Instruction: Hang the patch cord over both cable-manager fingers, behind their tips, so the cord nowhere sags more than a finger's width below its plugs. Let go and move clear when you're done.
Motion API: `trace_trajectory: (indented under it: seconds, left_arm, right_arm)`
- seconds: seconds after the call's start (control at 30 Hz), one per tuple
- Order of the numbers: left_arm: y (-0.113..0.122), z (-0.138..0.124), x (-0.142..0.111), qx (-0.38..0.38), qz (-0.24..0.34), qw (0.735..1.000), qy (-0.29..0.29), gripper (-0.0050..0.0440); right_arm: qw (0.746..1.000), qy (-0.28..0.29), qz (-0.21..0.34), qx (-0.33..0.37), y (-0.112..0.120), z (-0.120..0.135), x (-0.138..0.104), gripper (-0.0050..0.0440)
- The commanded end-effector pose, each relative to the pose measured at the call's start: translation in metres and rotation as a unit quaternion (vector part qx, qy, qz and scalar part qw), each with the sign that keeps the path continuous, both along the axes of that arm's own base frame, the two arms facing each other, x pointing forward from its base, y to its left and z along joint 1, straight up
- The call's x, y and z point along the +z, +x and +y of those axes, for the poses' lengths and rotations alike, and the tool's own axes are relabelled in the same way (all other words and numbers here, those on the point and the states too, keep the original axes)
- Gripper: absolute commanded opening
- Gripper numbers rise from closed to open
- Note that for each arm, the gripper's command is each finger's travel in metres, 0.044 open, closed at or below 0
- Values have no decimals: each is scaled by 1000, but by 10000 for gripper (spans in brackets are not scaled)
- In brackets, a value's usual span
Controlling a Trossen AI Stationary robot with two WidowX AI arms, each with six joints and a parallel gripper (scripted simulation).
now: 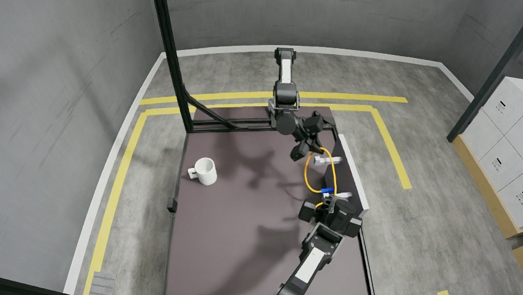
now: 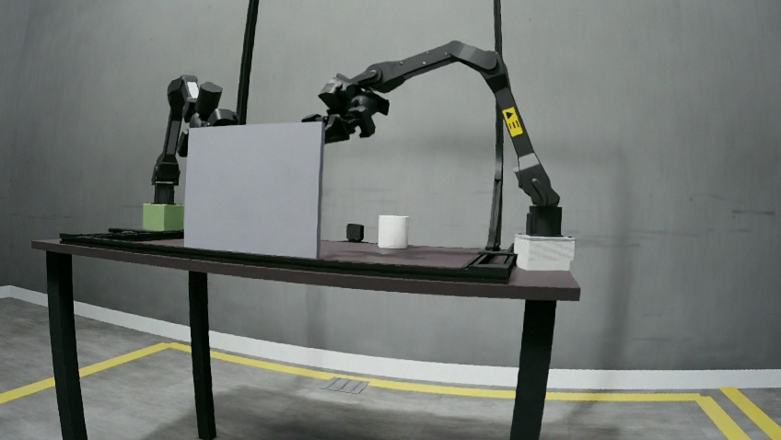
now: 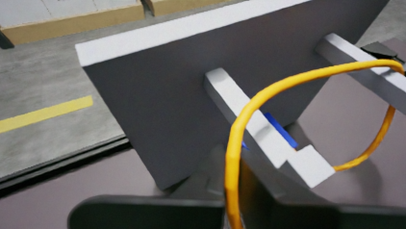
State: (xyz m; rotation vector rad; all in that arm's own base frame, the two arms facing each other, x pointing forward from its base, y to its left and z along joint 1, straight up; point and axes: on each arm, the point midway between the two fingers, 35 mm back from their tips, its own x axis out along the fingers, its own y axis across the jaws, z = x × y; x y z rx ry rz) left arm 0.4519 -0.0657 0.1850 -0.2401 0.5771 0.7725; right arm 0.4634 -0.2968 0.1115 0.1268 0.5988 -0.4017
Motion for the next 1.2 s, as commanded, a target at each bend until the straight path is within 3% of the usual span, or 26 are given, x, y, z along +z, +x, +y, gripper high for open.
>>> trace_trajectory:
  seconds: [0.0,1.17]
  left_arm:
    - [-3,2,10,2,-13,1000,-8,25]
    - [-1,1,9,1,-12,1000,-7,25]
  right_arm:
    - [1000,-8,-11,0,1,-1,13,40]
    - [1000,-8,-11,0,1,-1,13,25]
